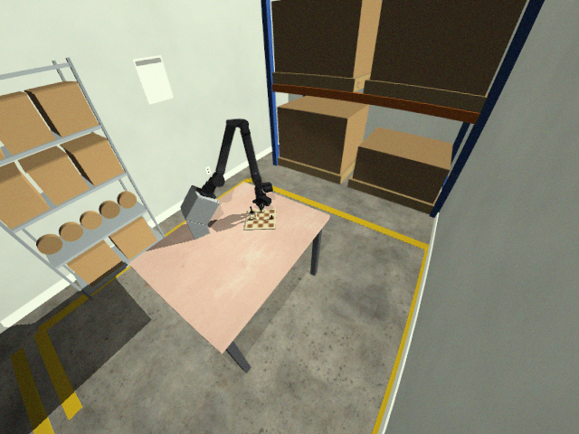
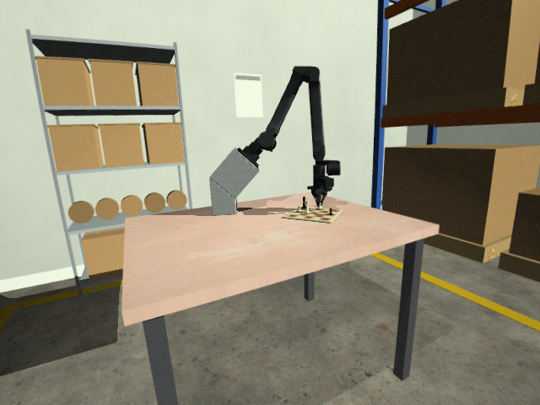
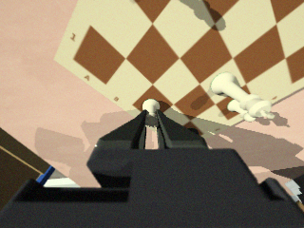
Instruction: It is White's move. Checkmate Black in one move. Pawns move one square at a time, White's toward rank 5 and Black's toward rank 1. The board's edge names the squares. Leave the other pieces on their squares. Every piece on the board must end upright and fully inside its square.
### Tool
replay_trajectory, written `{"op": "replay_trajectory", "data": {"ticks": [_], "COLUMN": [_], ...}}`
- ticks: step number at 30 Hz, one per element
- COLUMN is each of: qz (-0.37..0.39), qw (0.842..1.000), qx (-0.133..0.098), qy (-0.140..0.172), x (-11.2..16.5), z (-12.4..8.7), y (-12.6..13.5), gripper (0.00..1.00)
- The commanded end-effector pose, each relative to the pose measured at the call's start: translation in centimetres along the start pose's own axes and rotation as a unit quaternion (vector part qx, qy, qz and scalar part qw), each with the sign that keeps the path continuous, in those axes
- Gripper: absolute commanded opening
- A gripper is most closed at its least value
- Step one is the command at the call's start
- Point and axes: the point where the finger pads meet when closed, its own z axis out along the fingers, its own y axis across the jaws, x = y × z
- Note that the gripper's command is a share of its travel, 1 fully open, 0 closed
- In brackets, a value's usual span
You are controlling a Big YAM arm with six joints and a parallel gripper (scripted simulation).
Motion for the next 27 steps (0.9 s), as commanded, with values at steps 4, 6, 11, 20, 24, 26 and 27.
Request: {"op": "replay_trajectory", "data": {"ticks": [4, 6, 11, 20, 24, 26, 27], "qz": [0.001, 0.002, 0.002, 0.001, 0.001, 0.001, 0.001], "qw": [1.0, 1.0, 1.0, 1.0, 1.0, 1.0, 1.0], "qx": [0.004, 0.006, 0.005, 0.004, 0.003, 0.003, 0.003], "qy": [0.007, 0.008, 0.007, 0.007, 0.006, 0.006, 0.006], "x": [0.93, 0.97, 0.95, 0.92, 0.89, 0.89, 0.89], "z": [0.46, 0.52, 0.69, 0.83, 0.76, 0.76, 0.76], "y": [-0.47, -0.57, -0.52, -0.43, -0.32, -0.32, -0.32], "gripper": [0.0, 0.0, 0.0, 0.0, 0.0, 0.0, 0.0]}}
